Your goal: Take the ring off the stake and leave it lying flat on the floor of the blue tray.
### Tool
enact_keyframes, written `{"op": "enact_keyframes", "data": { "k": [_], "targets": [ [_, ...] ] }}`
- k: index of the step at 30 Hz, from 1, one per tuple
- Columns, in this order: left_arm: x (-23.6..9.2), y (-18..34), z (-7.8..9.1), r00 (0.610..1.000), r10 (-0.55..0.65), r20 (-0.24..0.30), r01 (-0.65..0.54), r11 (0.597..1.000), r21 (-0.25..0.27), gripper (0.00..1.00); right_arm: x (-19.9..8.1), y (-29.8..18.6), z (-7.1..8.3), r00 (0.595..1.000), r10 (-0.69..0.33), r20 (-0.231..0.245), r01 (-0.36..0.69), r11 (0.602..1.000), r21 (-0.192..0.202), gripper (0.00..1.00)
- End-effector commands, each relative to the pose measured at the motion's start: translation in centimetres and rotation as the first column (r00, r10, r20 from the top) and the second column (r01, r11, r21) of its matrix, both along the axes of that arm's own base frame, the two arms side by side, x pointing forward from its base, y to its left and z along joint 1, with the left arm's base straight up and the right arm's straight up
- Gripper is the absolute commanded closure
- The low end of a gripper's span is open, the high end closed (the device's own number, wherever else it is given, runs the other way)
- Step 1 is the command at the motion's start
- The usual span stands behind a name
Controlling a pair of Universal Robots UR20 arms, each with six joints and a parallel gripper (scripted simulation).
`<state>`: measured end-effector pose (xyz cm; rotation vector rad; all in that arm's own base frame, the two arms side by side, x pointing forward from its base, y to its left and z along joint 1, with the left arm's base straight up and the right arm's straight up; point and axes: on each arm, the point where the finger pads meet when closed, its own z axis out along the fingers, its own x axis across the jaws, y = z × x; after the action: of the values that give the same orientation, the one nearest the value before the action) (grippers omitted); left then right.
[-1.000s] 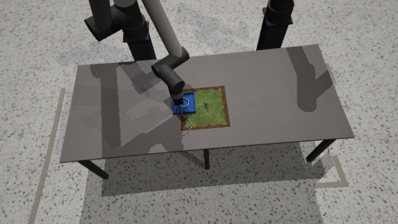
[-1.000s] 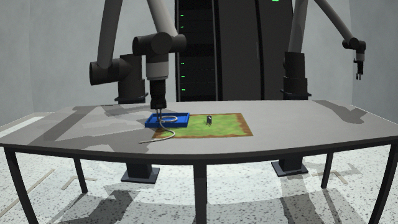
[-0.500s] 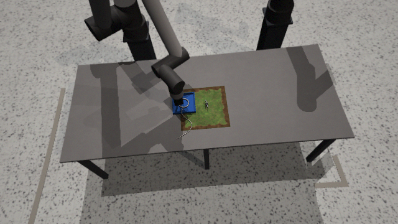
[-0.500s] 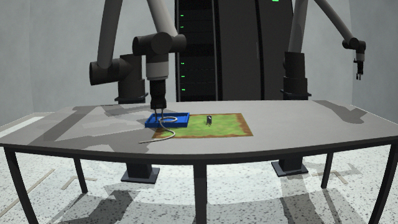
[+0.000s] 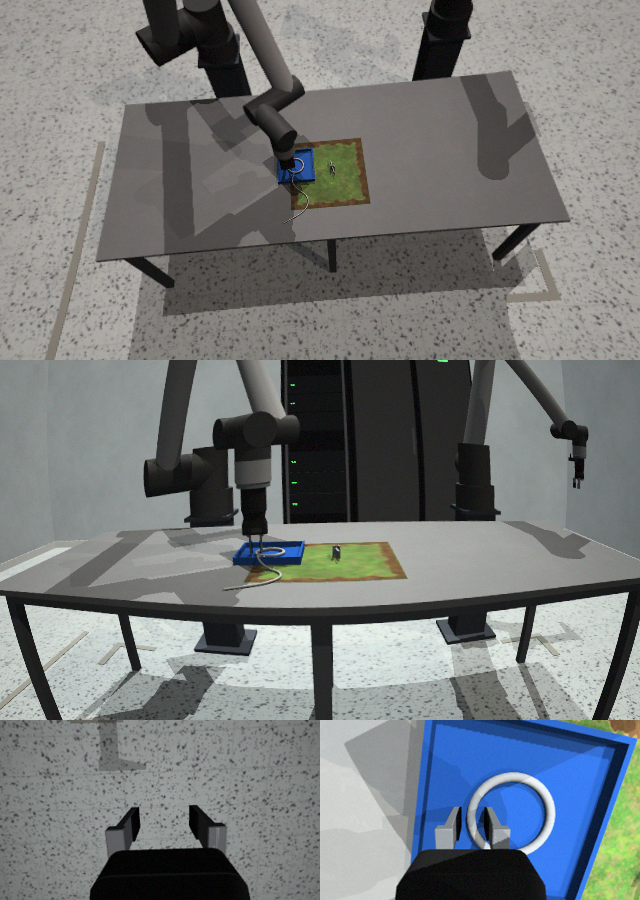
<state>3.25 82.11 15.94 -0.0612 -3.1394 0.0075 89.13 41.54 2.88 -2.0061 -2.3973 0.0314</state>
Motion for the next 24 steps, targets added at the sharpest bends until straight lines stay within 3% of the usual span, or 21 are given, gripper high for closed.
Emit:
{"op": "enact_keyframes", "data": {
  "k": [1,17,24],
  "targets": [
    [0.0,0.3,0.3,1.0,0.0,0.002,0.0,1.0,0.005,0.0,0.2,0.4,0.3,1.0,0.004,0.005,-0.004,1.0,0.003,0.44],
    [0.0,0.3,0.3,1.0,0.0,0.002,0.0,1.0,0.005,0.0,0.2,0.4,0.7,1.0,0.004,0.006,-0.004,1.0,0.004,0.44],
    [0.0,0.3,0.3,1.0,0.0,0.002,0.0,1.0,0.005,0.0,0.5,0.6,3.3,1.0,0.004,0.009,-0.004,1.0,0.006,0.44]
  ]
}}
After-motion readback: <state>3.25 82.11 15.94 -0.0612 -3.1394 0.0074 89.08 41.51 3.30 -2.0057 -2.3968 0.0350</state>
